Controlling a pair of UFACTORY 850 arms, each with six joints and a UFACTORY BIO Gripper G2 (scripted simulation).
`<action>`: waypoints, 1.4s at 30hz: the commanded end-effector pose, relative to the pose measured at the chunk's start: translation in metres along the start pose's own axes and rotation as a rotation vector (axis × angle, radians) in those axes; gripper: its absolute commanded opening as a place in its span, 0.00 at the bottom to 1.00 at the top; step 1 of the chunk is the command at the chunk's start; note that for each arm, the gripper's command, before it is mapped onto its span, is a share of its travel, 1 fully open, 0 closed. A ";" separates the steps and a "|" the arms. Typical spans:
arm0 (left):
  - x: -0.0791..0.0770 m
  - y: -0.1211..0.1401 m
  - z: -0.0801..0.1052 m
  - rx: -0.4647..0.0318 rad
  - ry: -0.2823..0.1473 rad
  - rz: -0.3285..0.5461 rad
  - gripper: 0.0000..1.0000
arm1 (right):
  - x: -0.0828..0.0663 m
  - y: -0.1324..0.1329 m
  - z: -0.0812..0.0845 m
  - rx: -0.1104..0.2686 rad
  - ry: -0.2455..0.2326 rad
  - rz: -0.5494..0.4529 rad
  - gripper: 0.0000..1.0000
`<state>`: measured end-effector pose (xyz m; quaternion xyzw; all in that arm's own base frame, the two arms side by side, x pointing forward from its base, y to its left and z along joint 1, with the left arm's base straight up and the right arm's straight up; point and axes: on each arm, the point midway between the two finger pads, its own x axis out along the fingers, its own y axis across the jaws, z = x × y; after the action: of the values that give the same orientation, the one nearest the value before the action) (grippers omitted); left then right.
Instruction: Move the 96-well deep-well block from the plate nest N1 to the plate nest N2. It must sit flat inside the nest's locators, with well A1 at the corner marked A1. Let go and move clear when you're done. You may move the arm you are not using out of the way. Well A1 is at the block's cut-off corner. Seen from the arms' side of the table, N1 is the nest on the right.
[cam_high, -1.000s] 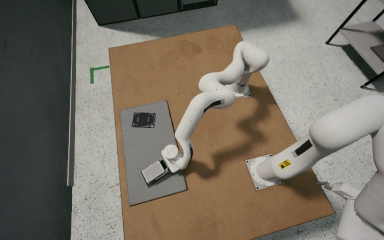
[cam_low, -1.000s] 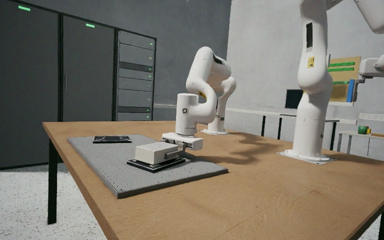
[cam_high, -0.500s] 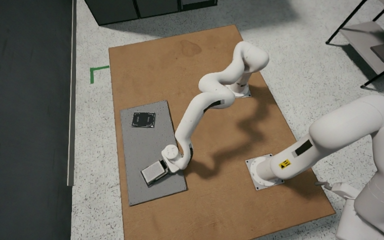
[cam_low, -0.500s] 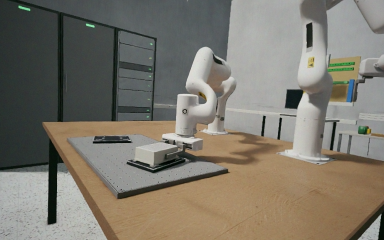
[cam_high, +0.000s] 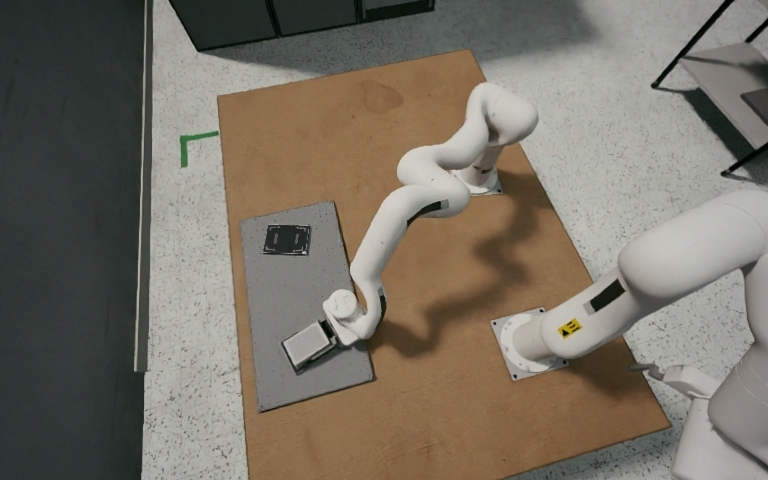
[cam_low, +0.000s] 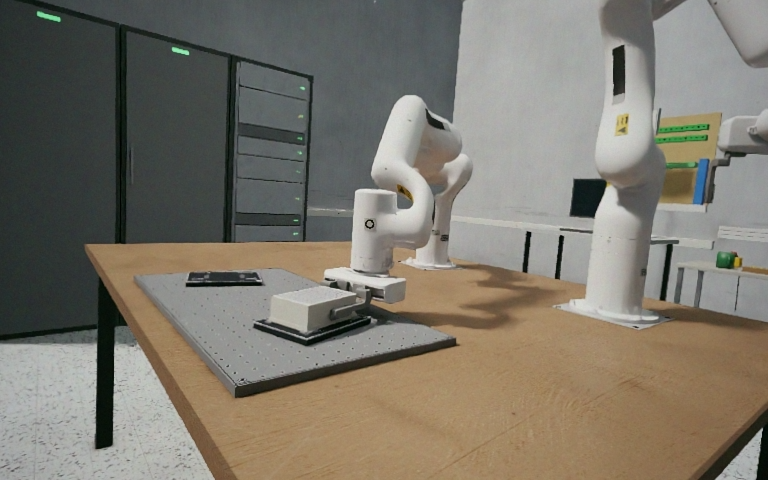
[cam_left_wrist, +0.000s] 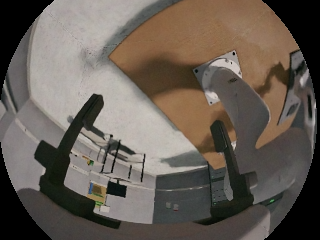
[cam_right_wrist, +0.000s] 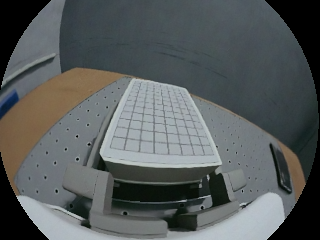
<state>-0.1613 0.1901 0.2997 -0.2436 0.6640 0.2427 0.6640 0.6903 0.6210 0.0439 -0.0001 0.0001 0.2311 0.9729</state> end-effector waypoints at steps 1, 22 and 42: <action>0.000 0.000 0.000 0.000 0.000 0.001 1.00 | 0.001 0.000 0.001 0.001 -0.003 0.000 0.00; 0.000 0.000 0.000 0.000 0.000 0.001 1.00 | 0.001 0.000 0.002 0.001 -0.003 0.000 0.37; 0.000 0.000 0.000 0.000 0.000 0.001 1.00 | 0.001 0.000 0.009 0.001 -0.003 0.000 0.37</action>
<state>-0.1613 0.1901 0.2997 -0.2436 0.6640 0.2427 0.6640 0.6903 0.6209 0.0442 -0.0002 0.0003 0.2311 0.9729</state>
